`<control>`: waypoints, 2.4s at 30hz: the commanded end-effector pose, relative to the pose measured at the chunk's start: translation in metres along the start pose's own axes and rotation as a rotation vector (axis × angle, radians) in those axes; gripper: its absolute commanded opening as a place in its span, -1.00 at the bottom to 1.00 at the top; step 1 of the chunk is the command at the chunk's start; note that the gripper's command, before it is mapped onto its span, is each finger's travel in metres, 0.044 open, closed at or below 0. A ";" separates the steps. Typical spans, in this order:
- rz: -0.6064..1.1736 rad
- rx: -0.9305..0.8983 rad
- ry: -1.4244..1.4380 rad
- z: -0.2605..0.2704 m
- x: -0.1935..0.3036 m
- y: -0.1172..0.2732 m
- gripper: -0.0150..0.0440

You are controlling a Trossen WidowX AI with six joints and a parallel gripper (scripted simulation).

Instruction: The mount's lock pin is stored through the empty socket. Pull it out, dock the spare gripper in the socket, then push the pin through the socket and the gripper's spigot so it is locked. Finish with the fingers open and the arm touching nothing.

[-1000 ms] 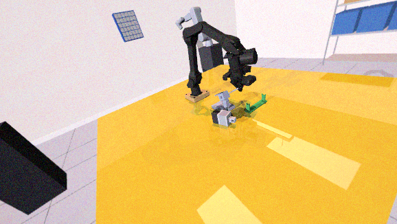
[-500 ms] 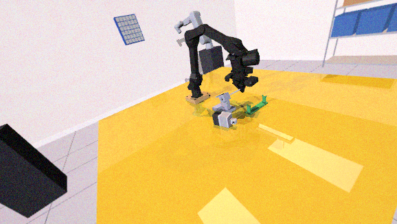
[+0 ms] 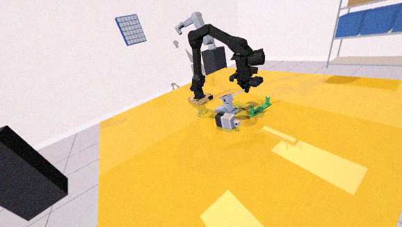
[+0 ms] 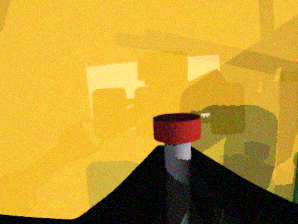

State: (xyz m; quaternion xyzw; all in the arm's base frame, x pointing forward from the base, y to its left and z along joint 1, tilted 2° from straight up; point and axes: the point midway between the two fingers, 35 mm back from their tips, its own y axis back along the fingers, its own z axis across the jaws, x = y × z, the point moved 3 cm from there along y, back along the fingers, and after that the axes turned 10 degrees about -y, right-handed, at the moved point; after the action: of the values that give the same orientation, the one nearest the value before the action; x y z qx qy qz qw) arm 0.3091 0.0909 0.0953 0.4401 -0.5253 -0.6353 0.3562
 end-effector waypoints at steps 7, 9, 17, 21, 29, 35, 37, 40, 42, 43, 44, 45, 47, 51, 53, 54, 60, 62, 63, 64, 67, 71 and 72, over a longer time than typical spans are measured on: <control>0.003 -0.001 -0.003 0.000 -0.009 0.002 -0.49; 0.003 -0.002 -0.004 0.001 -0.010 0.002 -0.49; 0.005 -0.006 -0.004 0.002 -0.017 0.003 -0.49; 0.006 -0.008 -0.005 0.002 -0.020 0.003 -0.49; 0.008 -0.012 -0.005 0.003 -0.026 0.004 -0.49; 0.008 -0.015 -0.004 0.004 -0.026 0.009 -0.49; 0.009 -0.017 -0.002 0.005 -0.027 0.013 -0.49; 0.013 -0.023 -0.003 0.006 -0.027 0.018 -0.49; 0.015 -0.025 -0.004 0.006 -0.027 0.021 -0.49; 0.016 -0.027 -0.004 0.007 -0.027 0.023 -0.49; 0.017 -0.028 -0.004 0.007 -0.028 0.024 -0.49; 0.018 -0.029 -0.005 0.007 -0.028 0.026 -0.49; 0.019 -0.031 -0.006 0.007 -0.028 0.029 -0.49; 0.023 -0.035 -0.007 0.008 -0.027 0.024 -0.49; 0.023 -0.035 -0.007 0.008 -0.027 0.024 -0.49; 0.023 -0.035 -0.007 0.008 -0.027 0.024 -0.49; 0.022 -0.035 -0.005 -0.004 -0.035 0.027 -0.49; 0.022 -0.034 -0.004 -0.009 -0.039 0.028 -0.49; 0.022 -0.034 -0.003 -0.011 -0.041 0.028 -0.49; 0.022 -0.034 -0.003 -0.014 -0.043 0.029 -0.49; 0.021 -0.033 -0.001 -0.021 -0.048 0.030 -0.49; 0.021 -0.033 0.001 -0.031 -0.055 0.031 -0.49; 0.021 -0.033 0.001 -0.033 -0.057 0.032 -0.49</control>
State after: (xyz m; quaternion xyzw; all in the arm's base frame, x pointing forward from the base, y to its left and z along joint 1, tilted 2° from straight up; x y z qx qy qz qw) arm 0.3516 0.1230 0.1320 0.4257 -0.5198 -0.6416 0.3702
